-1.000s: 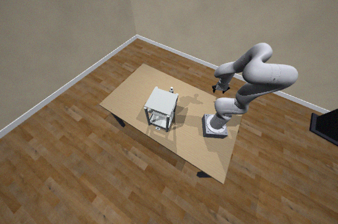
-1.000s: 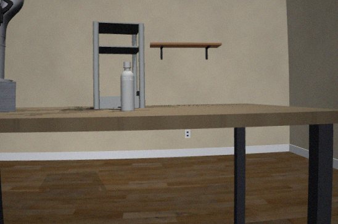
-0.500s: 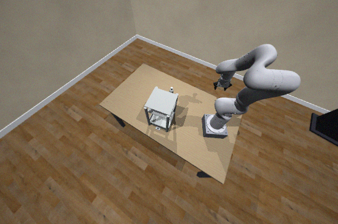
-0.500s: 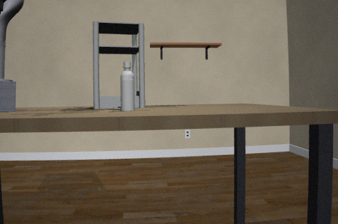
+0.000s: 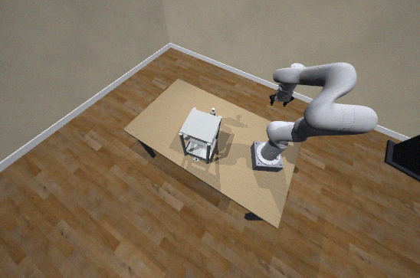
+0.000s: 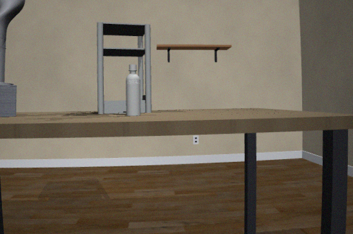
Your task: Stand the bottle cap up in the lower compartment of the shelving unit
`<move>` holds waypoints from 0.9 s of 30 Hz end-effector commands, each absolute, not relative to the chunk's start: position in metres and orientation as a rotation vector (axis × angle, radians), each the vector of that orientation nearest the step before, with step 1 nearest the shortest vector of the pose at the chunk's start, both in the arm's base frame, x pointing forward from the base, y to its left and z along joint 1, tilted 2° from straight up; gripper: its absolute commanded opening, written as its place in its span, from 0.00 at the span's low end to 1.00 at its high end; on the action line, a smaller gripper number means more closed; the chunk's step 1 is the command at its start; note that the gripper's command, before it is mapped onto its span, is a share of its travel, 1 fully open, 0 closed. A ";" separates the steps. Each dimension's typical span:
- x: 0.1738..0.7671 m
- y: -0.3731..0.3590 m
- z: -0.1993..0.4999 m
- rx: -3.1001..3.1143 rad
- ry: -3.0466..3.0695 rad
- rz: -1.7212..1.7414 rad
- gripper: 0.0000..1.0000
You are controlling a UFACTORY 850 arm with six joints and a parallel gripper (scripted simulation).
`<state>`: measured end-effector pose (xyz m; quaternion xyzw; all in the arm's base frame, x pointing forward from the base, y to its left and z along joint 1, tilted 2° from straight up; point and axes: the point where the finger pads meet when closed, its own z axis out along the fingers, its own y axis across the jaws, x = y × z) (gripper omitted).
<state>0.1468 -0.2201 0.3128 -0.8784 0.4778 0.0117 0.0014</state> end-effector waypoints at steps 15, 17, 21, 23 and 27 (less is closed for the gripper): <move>0.211 -0.235 0.320 -2.896 1.211 0.020 1.00; 0.233 -0.236 0.320 -2.932 1.120 0.016 1.00; 0.284 -0.235 0.317 -3.005 0.903 0.007 1.00; 0.314 -0.231 0.314 -3.039 0.781 0.002 1.00; 0.377 -0.214 0.304 -3.092 0.521 -0.008 1.00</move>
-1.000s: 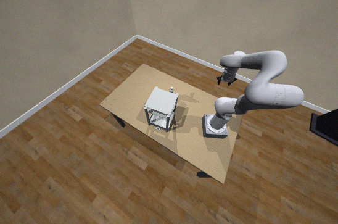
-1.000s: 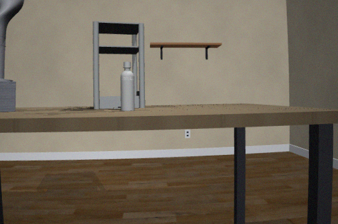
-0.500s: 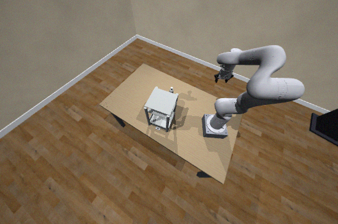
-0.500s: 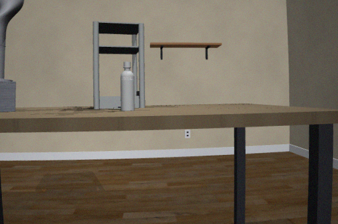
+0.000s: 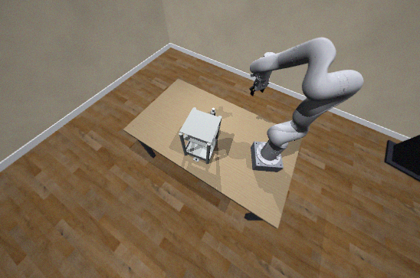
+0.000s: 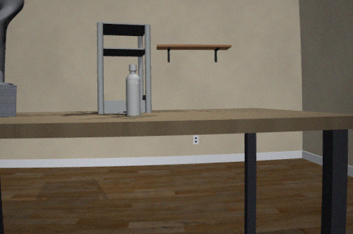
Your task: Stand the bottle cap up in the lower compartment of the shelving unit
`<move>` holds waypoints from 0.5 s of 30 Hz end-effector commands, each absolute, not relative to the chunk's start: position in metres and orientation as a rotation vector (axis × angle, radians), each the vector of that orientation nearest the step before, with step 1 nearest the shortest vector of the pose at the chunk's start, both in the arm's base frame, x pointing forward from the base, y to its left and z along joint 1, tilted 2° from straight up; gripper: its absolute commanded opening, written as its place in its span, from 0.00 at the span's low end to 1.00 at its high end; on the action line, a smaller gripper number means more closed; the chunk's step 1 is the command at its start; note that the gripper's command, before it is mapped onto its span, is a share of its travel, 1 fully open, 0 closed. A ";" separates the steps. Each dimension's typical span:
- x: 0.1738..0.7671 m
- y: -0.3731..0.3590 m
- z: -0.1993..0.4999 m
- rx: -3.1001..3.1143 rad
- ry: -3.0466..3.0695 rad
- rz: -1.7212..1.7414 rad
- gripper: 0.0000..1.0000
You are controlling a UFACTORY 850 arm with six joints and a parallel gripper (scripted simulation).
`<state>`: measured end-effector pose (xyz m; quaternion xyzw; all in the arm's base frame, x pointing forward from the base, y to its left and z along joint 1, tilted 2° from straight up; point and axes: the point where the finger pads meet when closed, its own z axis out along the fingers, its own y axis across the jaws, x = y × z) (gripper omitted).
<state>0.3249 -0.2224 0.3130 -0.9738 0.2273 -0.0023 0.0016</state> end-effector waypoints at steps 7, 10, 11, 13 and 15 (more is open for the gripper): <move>0.453 -0.176 0.283 -3.128 0.194 -0.020 1.00; 0.492 -0.148 0.268 -3.132 0.014 -0.027 1.00; 0.504 -0.138 0.263 -3.132 -0.042 -0.029 1.00; 0.526 -0.117 0.253 -3.128 -0.146 -0.033 1.00; 0.544 -0.098 0.243 -3.121 -0.237 -0.036 1.00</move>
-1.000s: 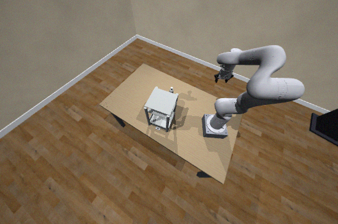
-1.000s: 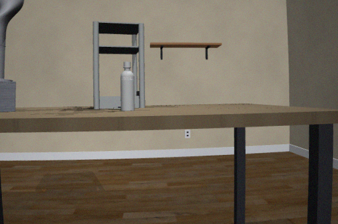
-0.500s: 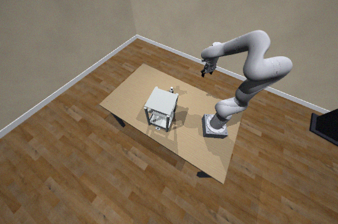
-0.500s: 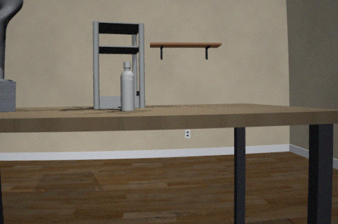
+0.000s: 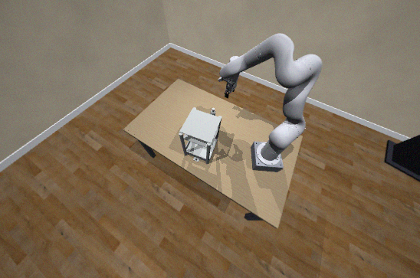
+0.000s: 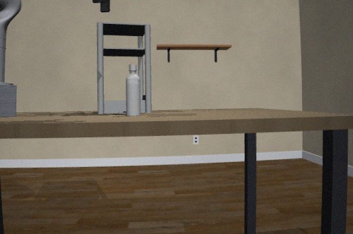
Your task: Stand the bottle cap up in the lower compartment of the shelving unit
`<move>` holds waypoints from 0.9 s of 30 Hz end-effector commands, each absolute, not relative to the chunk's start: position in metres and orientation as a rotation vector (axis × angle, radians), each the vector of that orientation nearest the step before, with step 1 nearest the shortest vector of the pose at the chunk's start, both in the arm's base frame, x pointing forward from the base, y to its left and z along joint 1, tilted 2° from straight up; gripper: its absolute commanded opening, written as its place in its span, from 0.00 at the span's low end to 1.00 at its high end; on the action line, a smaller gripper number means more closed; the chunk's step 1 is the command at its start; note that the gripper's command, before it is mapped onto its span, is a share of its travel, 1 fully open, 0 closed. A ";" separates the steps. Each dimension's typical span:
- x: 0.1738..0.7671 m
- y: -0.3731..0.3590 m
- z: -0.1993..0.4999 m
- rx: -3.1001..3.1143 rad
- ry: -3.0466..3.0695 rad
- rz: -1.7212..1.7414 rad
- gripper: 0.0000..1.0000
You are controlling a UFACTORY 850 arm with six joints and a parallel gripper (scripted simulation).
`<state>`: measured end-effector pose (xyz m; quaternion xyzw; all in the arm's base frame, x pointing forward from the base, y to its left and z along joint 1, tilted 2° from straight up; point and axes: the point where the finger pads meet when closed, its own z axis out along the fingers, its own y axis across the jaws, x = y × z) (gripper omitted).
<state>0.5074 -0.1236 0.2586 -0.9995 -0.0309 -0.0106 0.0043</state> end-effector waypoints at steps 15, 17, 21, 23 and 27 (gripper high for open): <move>0.590 -0.034 0.211 -3.087 -0.506 -0.045 1.00; 0.590 -0.034 0.210 -3.087 -0.508 -0.045 1.00; 0.590 -0.034 0.210 -3.087 -0.509 -0.045 1.00; 0.590 -0.034 0.210 -3.087 -0.509 -0.045 1.00; 0.590 -0.034 0.210 -3.087 -0.509 -0.045 1.00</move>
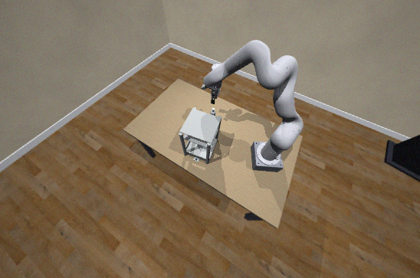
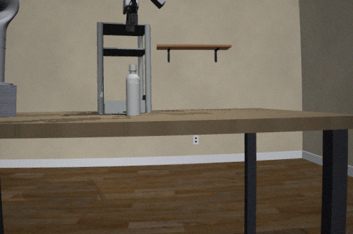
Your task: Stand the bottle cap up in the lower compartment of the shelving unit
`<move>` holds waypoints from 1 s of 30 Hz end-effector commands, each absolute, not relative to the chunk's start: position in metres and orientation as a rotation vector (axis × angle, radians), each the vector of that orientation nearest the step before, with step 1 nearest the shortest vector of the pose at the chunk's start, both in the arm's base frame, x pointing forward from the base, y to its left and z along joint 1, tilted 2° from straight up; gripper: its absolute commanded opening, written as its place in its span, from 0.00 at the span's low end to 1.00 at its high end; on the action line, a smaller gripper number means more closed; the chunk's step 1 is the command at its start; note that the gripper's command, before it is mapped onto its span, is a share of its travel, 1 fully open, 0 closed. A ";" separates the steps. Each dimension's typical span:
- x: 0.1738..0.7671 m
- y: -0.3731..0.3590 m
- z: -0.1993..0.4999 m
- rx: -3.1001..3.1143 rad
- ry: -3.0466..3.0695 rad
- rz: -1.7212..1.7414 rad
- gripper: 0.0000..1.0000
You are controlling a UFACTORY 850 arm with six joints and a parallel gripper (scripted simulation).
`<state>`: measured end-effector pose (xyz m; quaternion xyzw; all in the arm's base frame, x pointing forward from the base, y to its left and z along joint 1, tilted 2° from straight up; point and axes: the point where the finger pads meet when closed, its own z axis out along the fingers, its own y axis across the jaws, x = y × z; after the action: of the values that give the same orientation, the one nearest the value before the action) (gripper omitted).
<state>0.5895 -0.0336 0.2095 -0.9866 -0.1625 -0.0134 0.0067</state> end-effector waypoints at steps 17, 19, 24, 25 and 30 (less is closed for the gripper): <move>0.590 -0.033 0.210 -3.079 -0.516 -0.050 0.71; 0.590 -0.033 0.210 -3.075 -0.519 -0.053 0.71; 0.590 -0.033 0.210 -3.060 -0.533 -0.064 0.71; 0.590 -0.033 0.210 -3.056 -0.536 -0.066 0.71; 0.590 -0.033 0.210 -3.044 -0.548 -0.077 0.71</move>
<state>0.5892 -0.0329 0.2088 -0.9843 -0.1742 -0.0215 0.0209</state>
